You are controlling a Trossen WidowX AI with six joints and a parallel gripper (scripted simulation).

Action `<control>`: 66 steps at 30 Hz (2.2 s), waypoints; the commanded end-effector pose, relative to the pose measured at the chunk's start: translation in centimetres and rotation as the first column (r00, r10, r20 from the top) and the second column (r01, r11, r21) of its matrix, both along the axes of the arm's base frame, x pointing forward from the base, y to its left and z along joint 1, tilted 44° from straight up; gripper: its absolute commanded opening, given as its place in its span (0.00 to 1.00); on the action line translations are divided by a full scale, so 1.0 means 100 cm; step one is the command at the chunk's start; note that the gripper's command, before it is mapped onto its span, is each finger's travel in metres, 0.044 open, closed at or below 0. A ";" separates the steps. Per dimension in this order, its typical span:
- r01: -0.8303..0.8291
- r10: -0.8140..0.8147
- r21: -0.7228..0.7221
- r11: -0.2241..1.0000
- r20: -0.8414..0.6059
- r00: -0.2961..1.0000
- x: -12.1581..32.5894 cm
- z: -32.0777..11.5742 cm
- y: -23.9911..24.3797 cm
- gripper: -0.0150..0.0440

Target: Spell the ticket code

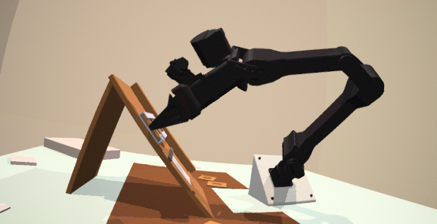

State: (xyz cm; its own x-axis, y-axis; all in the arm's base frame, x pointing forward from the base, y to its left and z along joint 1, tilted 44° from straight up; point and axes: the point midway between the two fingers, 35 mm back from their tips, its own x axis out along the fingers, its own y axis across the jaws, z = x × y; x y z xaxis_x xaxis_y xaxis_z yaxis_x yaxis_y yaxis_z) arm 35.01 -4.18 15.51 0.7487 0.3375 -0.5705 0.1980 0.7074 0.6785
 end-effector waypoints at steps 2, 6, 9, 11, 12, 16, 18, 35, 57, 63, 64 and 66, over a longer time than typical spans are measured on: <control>-0.002 0.002 -0.001 1.000 0.004 1.000 -0.001 -0.002 -0.004 0.25; -0.002 0.002 -0.001 1.000 0.004 1.000 -0.001 -0.005 -0.006 0.25; -0.002 0.002 -0.002 1.000 0.004 1.000 -0.002 -0.006 -0.008 0.25; -0.002 0.002 -0.002 1.000 0.004 1.000 -0.002 -0.007 -0.009 0.25; -0.002 0.002 -0.002 1.000 0.004 1.000 -0.002 -0.008 -0.010 0.25; -0.002 0.002 -0.002 1.000 0.004 1.000 -0.003 -0.010 -0.012 0.25; -0.002 0.002 -0.002 1.000 0.004 1.000 -0.003 -0.011 -0.013 0.25; -0.002 0.002 -0.002 1.000 0.004 1.000 -0.006 -0.021 -0.023 0.25; -0.002 0.002 -0.003 1.000 0.003 1.000 -0.009 -0.034 -0.036 0.25; -0.002 0.002 -0.003 1.000 0.003 1.000 -0.010 -0.037 -0.040 0.25; -0.002 0.002 -0.003 1.000 0.003 1.000 -0.010 -0.038 -0.040 0.25; -0.002 0.002 -0.004 1.000 0.003 1.000 -0.011 -0.039 -0.042 0.25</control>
State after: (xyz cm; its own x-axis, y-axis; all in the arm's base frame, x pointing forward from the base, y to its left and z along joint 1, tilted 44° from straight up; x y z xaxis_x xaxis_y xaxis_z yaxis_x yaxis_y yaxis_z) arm 33.97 -8.10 11.81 0.7490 0.3357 -0.5712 0.1974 0.7098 0.6762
